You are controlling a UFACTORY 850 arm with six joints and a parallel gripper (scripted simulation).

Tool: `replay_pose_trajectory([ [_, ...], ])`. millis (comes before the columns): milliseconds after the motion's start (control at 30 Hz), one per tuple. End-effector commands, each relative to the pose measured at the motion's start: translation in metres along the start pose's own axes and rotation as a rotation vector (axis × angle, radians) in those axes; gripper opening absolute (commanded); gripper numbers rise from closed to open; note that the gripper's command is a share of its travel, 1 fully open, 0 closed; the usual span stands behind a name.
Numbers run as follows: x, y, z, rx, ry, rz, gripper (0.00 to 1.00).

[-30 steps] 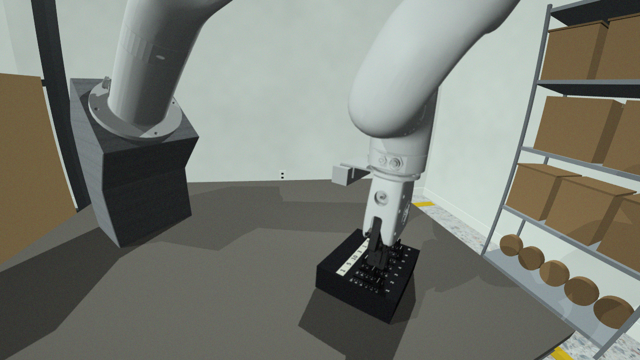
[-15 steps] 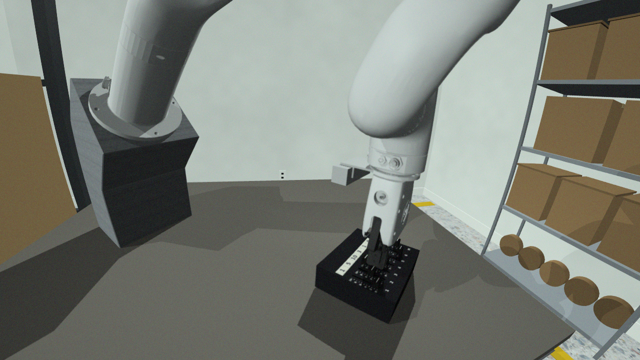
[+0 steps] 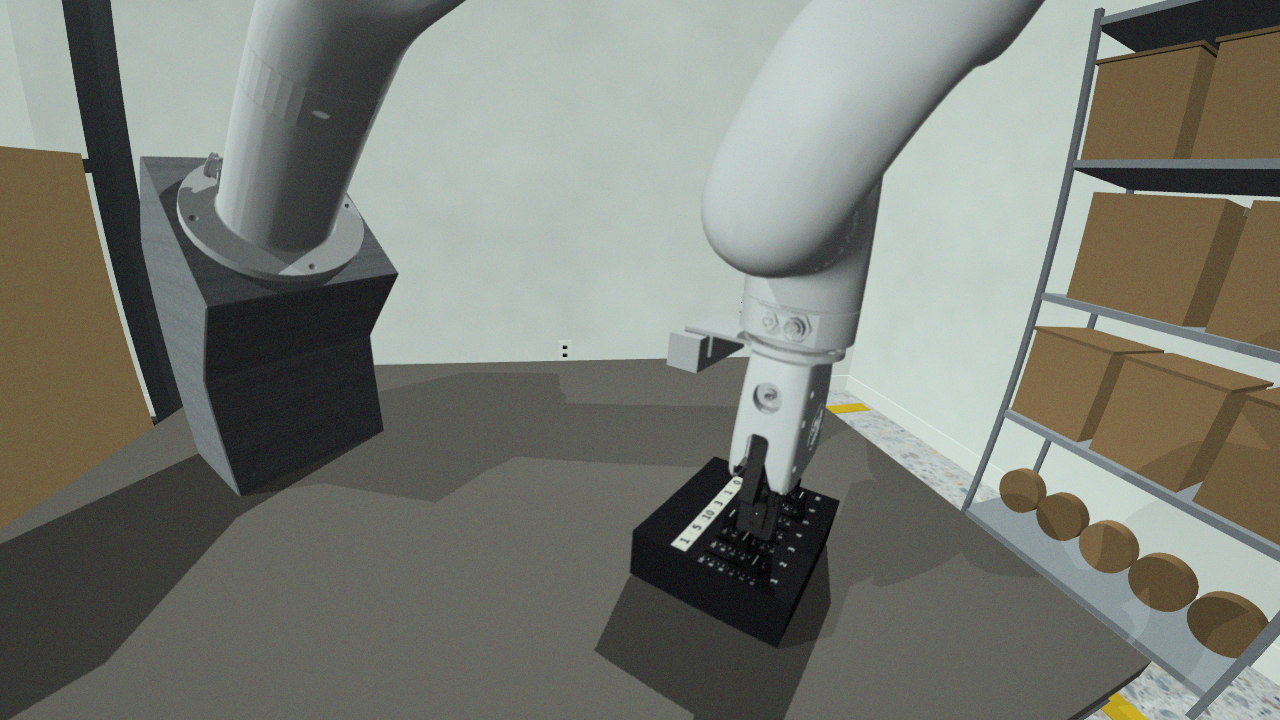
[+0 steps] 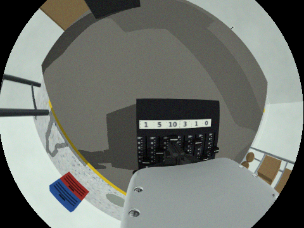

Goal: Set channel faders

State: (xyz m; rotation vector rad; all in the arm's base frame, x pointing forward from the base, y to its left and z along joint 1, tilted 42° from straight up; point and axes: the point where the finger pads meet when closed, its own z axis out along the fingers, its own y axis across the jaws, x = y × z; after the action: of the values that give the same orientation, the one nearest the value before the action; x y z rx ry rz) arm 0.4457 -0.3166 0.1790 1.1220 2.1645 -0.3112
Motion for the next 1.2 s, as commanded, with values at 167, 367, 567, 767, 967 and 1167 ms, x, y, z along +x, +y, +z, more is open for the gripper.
replay_pose_trajectory([
  [167, -0.002, 0.0, -0.003, 0.0, -0.002, 0.0, 0.0],
  [367, -0.002, 0.0, -0.011, 0.0, -0.002, 0.0, 0.0],
  [567, -0.002, 0.0, -0.029, 0.0, -0.002, 0.0, 0.0],
  [767, -0.002, 0.0, -0.04, 0.0, -0.002, 0.0, 0.0],
  [967, -0.002, 0.0, -0.04, 0.0, -0.002, 0.0, 0.0],
  [1167, -0.002, 0.0, -0.04, 0.0, -0.002, 0.0, 0.0],
])
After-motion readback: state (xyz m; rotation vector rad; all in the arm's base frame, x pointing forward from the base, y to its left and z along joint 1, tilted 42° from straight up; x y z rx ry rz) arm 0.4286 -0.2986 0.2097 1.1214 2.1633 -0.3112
